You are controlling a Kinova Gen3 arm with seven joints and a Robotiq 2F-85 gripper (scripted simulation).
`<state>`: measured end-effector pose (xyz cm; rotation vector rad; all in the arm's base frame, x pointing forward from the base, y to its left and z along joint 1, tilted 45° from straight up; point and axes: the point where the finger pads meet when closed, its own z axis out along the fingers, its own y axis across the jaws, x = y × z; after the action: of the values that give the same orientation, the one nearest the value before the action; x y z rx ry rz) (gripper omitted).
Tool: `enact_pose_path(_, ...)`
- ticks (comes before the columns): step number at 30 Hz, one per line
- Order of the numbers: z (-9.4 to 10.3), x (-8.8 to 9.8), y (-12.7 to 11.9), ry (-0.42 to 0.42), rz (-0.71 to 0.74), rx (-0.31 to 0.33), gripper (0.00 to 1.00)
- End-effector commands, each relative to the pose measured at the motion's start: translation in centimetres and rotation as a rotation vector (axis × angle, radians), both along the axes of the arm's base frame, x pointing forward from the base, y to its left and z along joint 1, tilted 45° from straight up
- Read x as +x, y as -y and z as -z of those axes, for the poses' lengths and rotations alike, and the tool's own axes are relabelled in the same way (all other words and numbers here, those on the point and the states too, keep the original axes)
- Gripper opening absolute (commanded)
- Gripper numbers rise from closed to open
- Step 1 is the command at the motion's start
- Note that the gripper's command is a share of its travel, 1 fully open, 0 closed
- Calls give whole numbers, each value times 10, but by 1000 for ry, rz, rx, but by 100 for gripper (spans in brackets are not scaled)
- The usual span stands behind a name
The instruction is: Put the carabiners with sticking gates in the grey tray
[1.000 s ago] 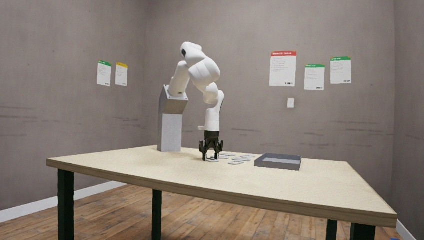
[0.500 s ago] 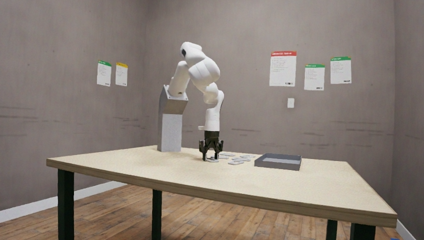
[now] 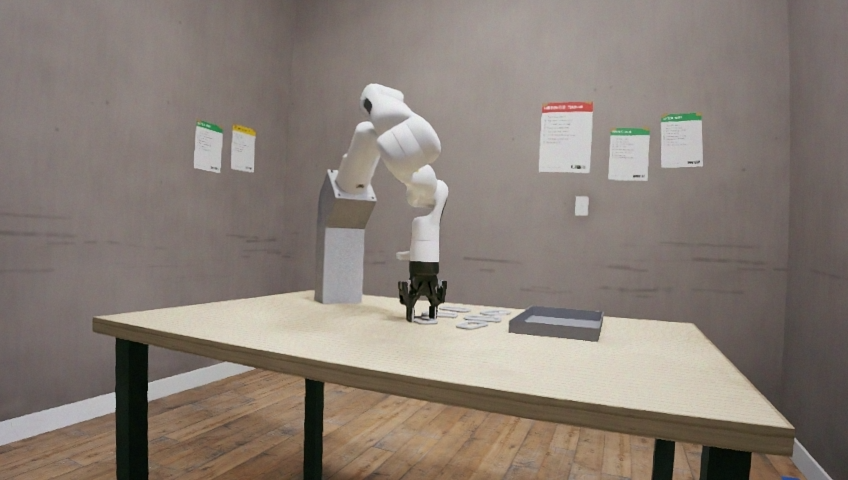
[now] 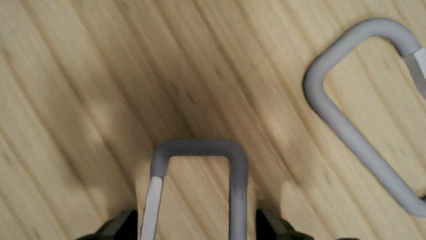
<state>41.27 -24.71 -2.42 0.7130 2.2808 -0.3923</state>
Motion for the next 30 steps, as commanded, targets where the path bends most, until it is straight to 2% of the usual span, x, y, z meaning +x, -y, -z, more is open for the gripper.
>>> enact_pose_path(1, 0, -1, 2, -1, 3, -2, 71)
enact_pose_path(4, 0, -1, 2, -1, 3, -2, 71)
enact_pose_path(5, 0, 0, 0, 0, 0, 0, 67)
enact_pose_path(21, 0, 0, 0, 0, 0, 0, 67)
enact_pose_path(22, -1, 0, -1, 0, -2, 0, 63)
enact_pose_path(30, -1, 0, -1, 0, -2, 0, 63)
